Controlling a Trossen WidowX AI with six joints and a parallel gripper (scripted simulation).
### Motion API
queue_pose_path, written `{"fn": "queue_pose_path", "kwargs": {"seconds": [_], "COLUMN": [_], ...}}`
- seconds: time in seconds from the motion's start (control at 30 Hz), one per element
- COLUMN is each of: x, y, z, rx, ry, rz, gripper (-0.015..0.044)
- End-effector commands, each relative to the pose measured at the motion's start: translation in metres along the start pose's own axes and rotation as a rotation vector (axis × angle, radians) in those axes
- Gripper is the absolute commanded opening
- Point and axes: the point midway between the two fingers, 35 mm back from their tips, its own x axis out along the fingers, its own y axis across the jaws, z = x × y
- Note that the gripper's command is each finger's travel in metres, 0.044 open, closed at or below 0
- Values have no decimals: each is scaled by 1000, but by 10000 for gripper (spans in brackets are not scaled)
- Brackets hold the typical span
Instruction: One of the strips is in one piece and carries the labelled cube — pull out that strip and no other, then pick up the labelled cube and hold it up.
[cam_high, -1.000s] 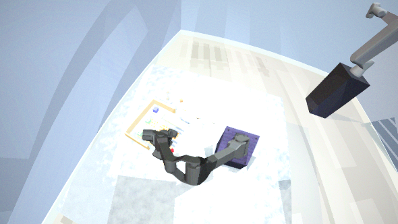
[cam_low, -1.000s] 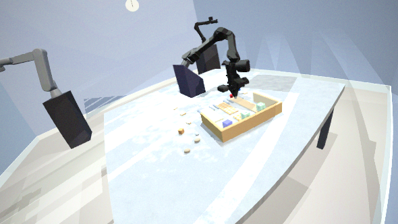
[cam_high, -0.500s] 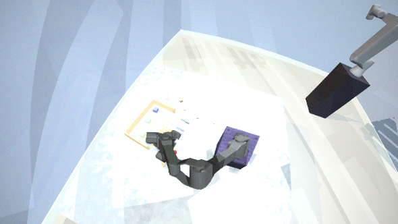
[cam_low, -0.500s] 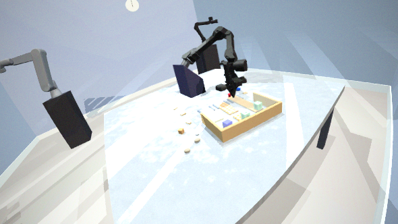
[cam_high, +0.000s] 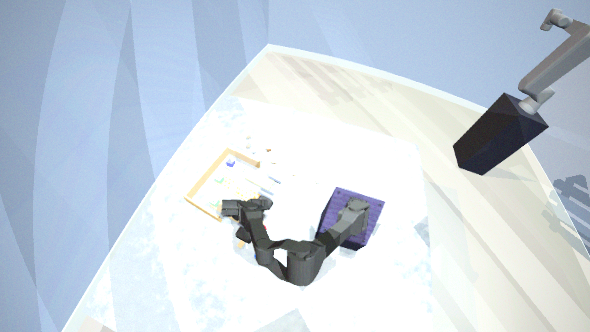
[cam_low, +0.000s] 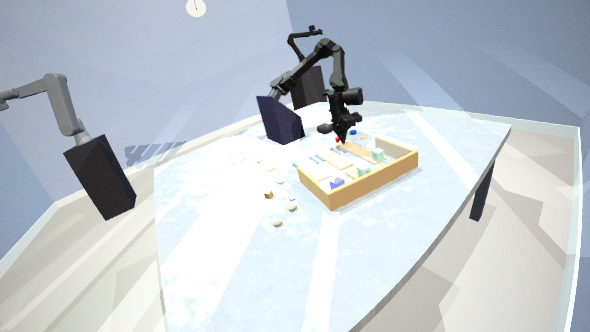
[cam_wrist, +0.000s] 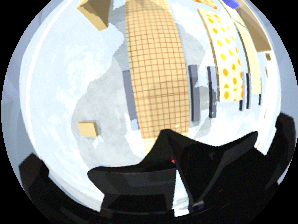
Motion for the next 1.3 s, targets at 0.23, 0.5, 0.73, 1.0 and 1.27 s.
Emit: {"fn": "queue_pose_path", "kwargs": {"seconds": [0.23, 0.5, 0.73, 1.0, 1.27], "x": [5, 5, 5, 5, 5], "y": [-2, -2, -2, -1, -1], "z": [-25, -37, -47, -58, -71], "rx": [11, 11, 12, 12, 13], "ry": [24, 25, 25, 26, 26], "rz": [-6, -6, -6, -6, -6], "gripper": [0, 0, 0, 0, 0]}}
